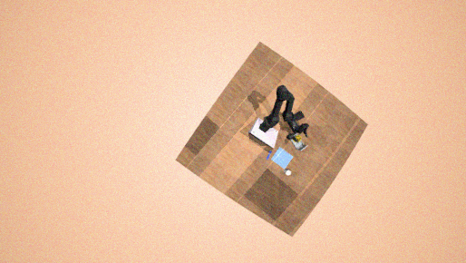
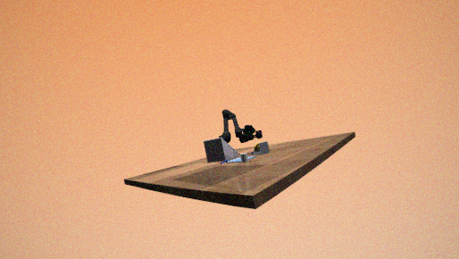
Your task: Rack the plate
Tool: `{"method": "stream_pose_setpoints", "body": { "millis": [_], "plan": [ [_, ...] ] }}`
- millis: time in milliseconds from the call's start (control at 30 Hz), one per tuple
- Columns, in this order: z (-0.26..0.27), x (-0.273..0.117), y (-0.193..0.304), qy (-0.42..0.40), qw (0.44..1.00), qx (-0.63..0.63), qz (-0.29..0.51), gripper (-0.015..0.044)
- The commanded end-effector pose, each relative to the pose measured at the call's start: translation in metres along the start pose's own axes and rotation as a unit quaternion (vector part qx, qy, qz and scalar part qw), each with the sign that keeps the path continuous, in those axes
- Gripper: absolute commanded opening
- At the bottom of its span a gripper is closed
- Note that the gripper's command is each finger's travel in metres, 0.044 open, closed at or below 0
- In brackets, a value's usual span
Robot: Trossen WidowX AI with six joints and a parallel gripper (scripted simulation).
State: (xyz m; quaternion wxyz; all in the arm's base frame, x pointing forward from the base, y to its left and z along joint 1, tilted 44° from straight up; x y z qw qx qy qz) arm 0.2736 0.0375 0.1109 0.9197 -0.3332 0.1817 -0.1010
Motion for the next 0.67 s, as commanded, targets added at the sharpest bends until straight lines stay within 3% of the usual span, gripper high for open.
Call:
{"method": "stream_pose_setpoints", "body": {
  "millis": [0,200,633],
  "plan": [
    [0.003,-0.001,-0.029,-0.006,1.0,-0.008,-0.002,0.04],
    [0.002,-0.001,-0.04,-0.003,1.0,-0.02,-0.001,0.04],
    [-0.025,0.031,-0.042,0.099,0.973,-0.189,0.084,0.04]
  ]
}}
Point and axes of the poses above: the point midway between the two fingers, 35 mm back from their tips, its own x axis out along the fingers, its own z axis across the jaws, y = z × x, the point moved 1 cm from there along -x, back along the fingers, and after that the axes turned 4 degrees about x, right-handed, at the moved point
